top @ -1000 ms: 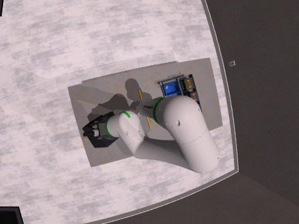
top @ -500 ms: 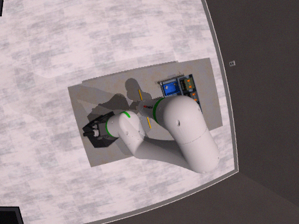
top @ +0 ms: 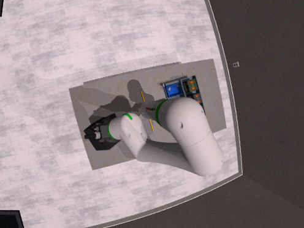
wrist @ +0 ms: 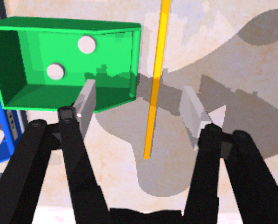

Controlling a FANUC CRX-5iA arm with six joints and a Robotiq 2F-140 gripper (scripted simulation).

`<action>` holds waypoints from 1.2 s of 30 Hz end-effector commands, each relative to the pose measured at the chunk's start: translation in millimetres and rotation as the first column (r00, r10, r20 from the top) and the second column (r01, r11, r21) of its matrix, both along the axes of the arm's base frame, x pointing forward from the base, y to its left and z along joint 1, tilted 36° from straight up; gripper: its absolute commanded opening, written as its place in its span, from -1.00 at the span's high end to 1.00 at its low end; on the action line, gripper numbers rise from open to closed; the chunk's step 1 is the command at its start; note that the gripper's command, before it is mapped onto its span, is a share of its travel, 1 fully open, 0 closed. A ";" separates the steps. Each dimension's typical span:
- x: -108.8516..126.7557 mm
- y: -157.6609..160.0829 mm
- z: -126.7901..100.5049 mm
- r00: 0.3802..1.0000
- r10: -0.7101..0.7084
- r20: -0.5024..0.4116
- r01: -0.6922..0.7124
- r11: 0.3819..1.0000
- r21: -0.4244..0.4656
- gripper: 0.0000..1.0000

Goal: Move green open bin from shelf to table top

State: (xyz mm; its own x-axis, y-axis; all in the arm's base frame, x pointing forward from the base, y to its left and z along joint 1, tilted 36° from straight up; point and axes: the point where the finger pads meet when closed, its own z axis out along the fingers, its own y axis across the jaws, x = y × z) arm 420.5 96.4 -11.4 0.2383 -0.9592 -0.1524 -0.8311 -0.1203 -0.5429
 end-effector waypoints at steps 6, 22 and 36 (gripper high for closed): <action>-0.1 0.5 -0.8 0.999 -0.021 0.041 0.022 1.000 -0.014 -0.15; -0.1 0.5 -0.8 0.999 -0.021 0.041 0.022 1.000 -0.014 -0.15; -0.1 0.5 -0.8 0.999 -0.021 0.041 0.022 1.000 -0.014 -0.15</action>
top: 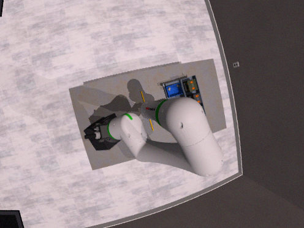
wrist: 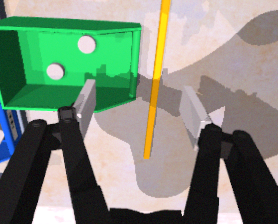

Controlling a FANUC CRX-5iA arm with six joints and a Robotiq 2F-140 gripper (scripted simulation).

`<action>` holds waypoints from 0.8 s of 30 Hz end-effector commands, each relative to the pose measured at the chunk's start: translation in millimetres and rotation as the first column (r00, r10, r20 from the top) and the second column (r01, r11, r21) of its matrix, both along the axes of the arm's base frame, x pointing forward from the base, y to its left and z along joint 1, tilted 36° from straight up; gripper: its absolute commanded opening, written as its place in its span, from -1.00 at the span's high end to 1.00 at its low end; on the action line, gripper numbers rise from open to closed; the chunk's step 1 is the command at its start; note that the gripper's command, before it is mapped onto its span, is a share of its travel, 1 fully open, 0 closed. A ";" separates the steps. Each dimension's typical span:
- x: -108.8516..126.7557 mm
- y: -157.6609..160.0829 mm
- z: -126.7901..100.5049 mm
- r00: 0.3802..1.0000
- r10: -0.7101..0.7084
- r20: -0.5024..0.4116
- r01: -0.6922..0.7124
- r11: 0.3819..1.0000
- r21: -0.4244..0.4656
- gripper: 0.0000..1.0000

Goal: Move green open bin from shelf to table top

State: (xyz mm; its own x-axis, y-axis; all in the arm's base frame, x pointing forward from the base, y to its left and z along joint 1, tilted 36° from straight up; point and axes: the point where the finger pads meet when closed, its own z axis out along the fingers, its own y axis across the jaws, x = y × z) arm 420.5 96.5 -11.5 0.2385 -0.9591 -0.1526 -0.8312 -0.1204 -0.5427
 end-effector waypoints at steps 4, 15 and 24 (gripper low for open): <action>-0.1 0.4 -0.7 0.999 -0.022 0.042 0.022 1.000 -0.014 -0.15; -0.1 0.3 -0.5 0.999 -0.017 0.033 0.018 1.000 -0.012 -0.15; -0.1 0.4 -0.7 0.999 -0.022 0.042 0.022 1.000 -0.014 -0.15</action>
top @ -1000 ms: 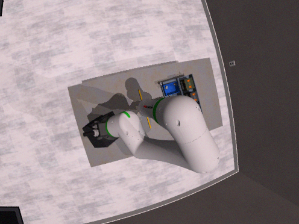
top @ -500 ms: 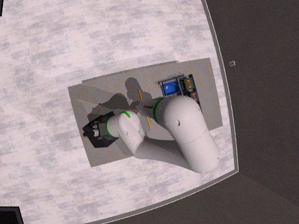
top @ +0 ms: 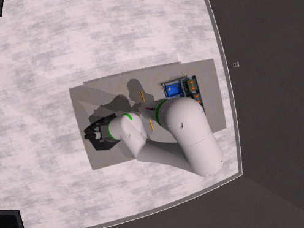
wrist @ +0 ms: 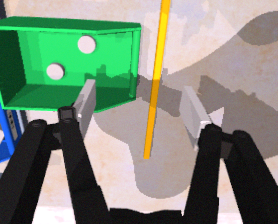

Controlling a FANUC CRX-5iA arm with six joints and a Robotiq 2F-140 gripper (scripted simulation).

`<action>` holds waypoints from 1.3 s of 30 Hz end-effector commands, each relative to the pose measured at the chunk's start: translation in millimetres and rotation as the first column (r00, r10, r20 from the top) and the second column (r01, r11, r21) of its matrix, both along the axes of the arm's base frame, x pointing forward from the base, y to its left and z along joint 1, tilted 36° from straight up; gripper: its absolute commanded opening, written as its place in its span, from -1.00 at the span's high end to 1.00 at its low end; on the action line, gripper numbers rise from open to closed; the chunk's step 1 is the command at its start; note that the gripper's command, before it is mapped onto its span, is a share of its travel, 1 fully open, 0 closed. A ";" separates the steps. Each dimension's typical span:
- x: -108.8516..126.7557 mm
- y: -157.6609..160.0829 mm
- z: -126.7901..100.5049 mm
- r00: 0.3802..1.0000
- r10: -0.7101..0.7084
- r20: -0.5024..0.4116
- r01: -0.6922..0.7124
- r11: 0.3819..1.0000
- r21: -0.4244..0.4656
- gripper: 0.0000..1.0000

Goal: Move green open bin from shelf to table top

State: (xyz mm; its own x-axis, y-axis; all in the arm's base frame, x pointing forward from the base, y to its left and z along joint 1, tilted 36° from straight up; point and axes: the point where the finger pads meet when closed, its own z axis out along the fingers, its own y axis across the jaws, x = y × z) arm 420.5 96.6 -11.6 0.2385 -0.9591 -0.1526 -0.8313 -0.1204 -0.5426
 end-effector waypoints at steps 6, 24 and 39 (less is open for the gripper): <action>0.0 0.1 -0.2 1.000 -0.009 0.017 0.009 1.000 -0.006 -0.15; 0.0 0.2 -0.3 1.000 -0.013 0.025 0.013 1.000 -0.009 -0.15; 0.0 0.0 -0.1 1.000 -0.004 0.008 0.004 1.000 -0.003 -0.15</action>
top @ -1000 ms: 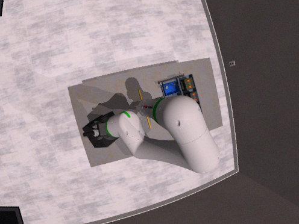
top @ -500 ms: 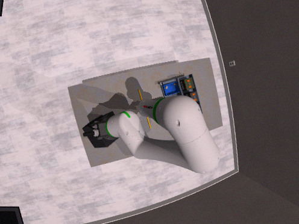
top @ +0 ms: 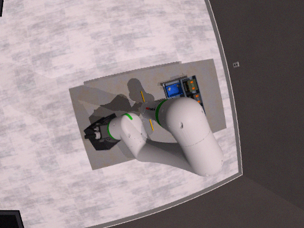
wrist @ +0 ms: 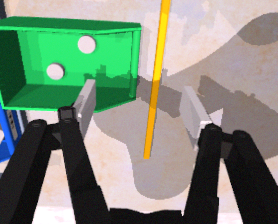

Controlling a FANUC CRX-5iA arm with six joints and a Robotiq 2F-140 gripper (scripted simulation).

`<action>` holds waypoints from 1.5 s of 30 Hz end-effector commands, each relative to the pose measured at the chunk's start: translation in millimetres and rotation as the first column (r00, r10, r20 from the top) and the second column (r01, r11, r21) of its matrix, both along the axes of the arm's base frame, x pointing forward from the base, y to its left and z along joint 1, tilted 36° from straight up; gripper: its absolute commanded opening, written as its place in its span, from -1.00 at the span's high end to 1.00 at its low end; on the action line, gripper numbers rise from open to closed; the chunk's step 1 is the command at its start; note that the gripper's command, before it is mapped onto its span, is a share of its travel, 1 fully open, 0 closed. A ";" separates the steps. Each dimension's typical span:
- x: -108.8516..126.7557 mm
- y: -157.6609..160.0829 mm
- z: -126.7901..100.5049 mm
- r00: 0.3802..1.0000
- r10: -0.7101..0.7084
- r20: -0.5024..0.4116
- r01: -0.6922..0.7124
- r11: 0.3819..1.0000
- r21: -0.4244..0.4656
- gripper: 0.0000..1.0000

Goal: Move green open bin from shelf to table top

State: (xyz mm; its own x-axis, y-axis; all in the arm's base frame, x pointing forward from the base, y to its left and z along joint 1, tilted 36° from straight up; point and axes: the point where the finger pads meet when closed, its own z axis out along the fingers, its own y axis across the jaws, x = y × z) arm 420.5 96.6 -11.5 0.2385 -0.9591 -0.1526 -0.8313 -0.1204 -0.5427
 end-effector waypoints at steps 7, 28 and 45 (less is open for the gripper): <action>-0.1 0.4 -0.7 0.999 -0.022 0.042 0.022 1.000 -0.015 -0.15; -0.1 0.4 -0.7 0.999 -0.022 0.042 0.022 1.000 -0.015 -0.15; -0.1 0.4 -0.7 0.999 -0.022 0.042 0.022 1.000 -0.015 -0.15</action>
